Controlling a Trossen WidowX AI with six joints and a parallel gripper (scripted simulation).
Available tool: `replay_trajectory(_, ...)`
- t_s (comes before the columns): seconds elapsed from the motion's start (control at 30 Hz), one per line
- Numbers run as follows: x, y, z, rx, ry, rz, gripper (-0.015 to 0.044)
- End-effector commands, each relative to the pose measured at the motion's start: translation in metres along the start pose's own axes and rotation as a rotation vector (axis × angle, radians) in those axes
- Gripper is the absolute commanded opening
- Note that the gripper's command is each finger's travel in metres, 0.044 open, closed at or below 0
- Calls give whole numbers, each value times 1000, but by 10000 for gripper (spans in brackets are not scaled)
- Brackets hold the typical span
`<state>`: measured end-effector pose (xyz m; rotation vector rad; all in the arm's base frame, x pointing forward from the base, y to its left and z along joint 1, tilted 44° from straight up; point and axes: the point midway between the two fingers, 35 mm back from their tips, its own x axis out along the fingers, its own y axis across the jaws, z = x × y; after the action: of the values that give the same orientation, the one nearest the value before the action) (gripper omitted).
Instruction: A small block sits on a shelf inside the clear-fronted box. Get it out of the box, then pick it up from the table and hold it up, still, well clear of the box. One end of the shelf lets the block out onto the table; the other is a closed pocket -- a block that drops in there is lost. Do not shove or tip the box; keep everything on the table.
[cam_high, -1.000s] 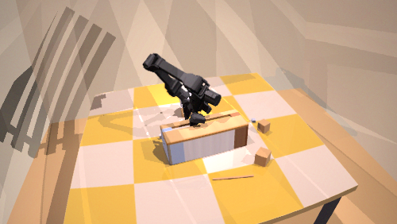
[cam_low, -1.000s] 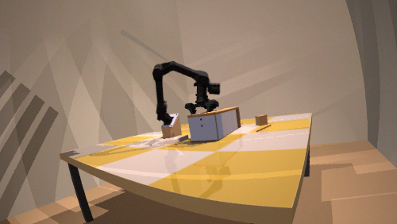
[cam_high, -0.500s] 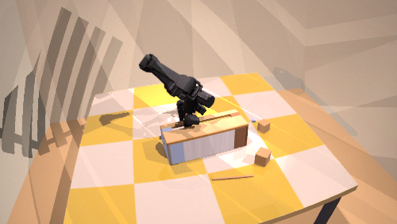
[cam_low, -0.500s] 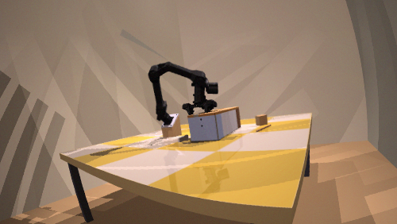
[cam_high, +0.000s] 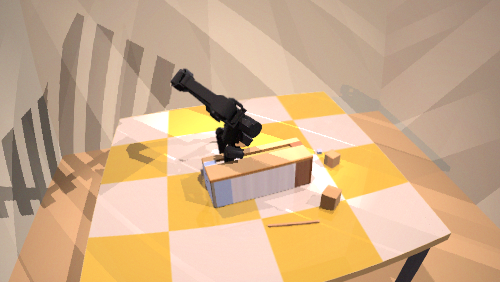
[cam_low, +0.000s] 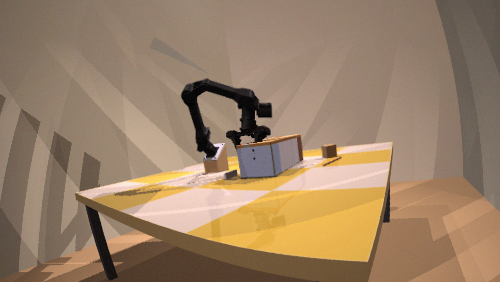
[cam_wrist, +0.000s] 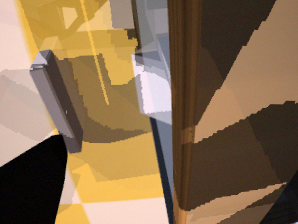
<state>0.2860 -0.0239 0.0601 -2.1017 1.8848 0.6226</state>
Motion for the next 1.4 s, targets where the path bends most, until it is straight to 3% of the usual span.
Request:
replay_trajectory(0.0,3,1,-7,-2,5,0,400)
replay_trajectory(0.27,4,1,-16,-2,4,0,400)
replay_trajectory(0.5,-51,0,-32,0,-2,3,400)
replay_trajectory(0.67,-50,-1,-31,-5,3,-7,400)
replay_trajectory(0.7,-49,0,-31,15,1,-8,374)
replay_trajectory(0.83,-48,4,-37,412,-45,-13,285)
replay_trajectory(1.37,-45,24,-61,2307,-278,173,285)
